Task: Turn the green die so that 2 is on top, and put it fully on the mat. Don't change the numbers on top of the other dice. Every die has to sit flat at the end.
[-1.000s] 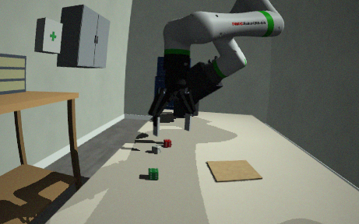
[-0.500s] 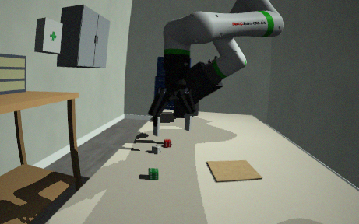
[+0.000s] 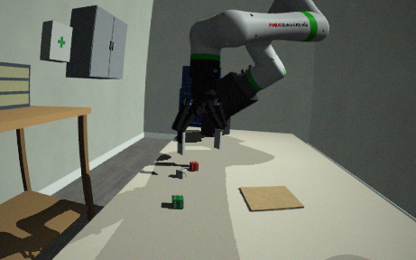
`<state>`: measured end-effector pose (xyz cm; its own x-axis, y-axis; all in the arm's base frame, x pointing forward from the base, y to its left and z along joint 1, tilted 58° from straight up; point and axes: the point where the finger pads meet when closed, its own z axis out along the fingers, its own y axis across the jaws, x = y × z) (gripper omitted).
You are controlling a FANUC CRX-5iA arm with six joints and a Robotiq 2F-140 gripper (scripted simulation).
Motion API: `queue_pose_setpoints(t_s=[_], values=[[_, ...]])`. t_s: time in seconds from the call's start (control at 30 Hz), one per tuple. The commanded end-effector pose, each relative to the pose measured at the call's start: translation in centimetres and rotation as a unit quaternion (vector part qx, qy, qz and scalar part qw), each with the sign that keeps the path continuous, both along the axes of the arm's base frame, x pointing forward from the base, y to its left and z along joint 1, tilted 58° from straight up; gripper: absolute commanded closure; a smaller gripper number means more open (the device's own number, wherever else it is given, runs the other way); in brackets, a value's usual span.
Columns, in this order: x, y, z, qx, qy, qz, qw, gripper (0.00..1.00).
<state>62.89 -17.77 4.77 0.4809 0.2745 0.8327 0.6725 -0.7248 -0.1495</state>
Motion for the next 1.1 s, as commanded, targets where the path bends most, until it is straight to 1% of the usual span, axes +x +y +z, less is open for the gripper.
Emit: queue_pose_setpoints(t_s=[0.0, 0.33, 0.5, 0.9, 1.0, 1.07], values=[[-0.2, -0.2, 0.2, 0.000, 0.000, 0.000, 1.000, 0.00], [-3.7, -4.2, 3.5, 0.000, 0.000, 0.000, 1.000, 0.00], [-4.5, -5.0, 4.2, 0.000, 0.000, 0.000, 1.000, 0.00], [-4.4, -5.1, 4.3, 0.001, 0.001, -0.001, 1.000, 0.00], [-2.8, -6.1, 5.0, 0.010, 0.009, -0.009, 1.000, 0.00], [-0.6, -7.4, 5.9, 0.023, 0.023, -0.021, 0.999, 0.00]])
